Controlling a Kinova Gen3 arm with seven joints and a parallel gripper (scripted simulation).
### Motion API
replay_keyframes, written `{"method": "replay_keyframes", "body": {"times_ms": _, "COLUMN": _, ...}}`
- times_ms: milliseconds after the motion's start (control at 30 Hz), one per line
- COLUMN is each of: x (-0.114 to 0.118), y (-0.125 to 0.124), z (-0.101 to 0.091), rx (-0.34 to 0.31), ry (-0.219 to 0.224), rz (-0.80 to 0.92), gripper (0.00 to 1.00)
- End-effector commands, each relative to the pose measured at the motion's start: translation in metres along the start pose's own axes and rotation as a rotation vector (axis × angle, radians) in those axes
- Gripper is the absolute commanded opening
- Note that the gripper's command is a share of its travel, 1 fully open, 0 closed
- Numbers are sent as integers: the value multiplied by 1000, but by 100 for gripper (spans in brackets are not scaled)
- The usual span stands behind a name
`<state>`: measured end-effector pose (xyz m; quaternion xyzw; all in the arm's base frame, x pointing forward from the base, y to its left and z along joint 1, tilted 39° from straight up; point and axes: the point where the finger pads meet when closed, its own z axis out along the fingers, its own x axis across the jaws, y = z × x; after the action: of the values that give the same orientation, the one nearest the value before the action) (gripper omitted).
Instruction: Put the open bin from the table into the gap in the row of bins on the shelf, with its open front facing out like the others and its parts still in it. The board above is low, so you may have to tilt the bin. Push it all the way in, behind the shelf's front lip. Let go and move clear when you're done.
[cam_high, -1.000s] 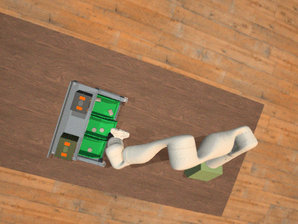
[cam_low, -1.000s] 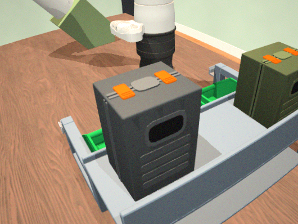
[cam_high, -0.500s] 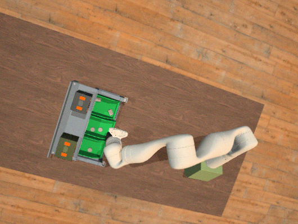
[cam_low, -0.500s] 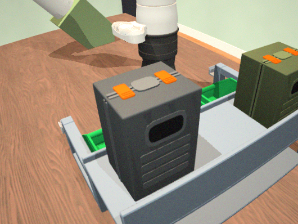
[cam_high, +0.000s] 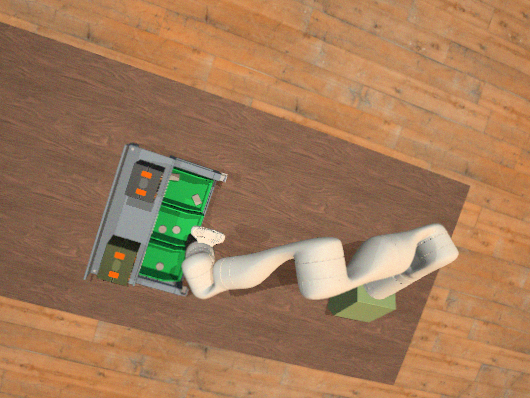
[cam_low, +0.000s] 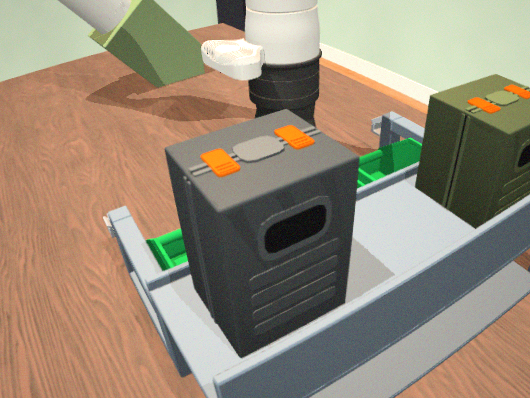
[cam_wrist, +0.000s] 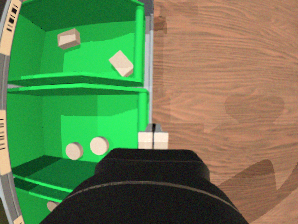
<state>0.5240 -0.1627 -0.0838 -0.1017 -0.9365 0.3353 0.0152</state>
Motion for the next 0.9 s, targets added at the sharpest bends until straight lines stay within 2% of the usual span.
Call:
{"method": "replay_keyframes", "body": {"times_ms": 0, "x": -3, "y": 0, "z": -1, "rx": -2, "ry": -3, "rz": 1, "gripper": 0}}
{"method": "replay_keyframes", "body": {"times_ms": 867, "x": -7, "y": 0, "z": -1, "rx": -2, "ry": -3, "rz": 1, "gripper": 0}}
